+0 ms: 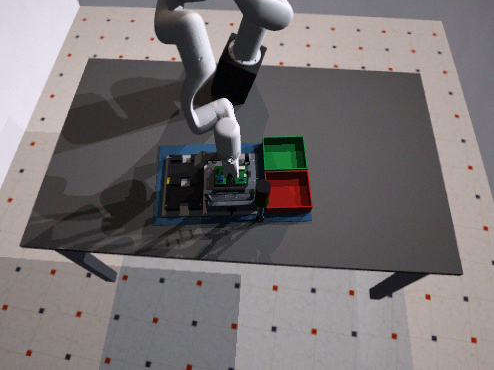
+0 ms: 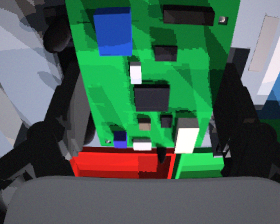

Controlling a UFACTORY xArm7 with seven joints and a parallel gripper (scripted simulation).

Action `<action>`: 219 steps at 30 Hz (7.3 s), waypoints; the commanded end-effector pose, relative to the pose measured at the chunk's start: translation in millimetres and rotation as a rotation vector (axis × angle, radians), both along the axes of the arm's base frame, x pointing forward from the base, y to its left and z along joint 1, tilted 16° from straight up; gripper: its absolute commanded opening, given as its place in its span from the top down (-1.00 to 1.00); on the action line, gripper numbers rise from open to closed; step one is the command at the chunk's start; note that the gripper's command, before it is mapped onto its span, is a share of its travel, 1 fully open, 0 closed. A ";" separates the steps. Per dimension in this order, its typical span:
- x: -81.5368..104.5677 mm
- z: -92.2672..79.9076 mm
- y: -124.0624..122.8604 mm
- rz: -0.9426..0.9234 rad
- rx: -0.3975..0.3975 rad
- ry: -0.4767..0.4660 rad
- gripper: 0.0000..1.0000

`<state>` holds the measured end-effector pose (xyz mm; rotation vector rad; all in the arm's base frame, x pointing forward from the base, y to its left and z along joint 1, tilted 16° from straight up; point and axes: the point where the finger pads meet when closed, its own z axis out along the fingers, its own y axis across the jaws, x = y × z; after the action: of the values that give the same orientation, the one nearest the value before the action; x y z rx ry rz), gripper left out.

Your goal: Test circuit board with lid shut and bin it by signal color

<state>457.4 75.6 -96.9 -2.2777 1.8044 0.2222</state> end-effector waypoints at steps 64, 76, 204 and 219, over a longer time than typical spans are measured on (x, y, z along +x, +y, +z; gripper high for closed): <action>2.6 -0.2 0.2 -0.001 0.000 -0.003 -0.58; 2.7 -0.3 0.3 -0.001 0.000 -0.003 -0.58; -3.6 241.2 -67.1 -0.001 0.000 -0.003 -0.01; 73.4 248.1 -49.7 -0.001 0.000 -0.003 -0.01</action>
<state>510.3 22.8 151.9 -2.2651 1.7974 0.1953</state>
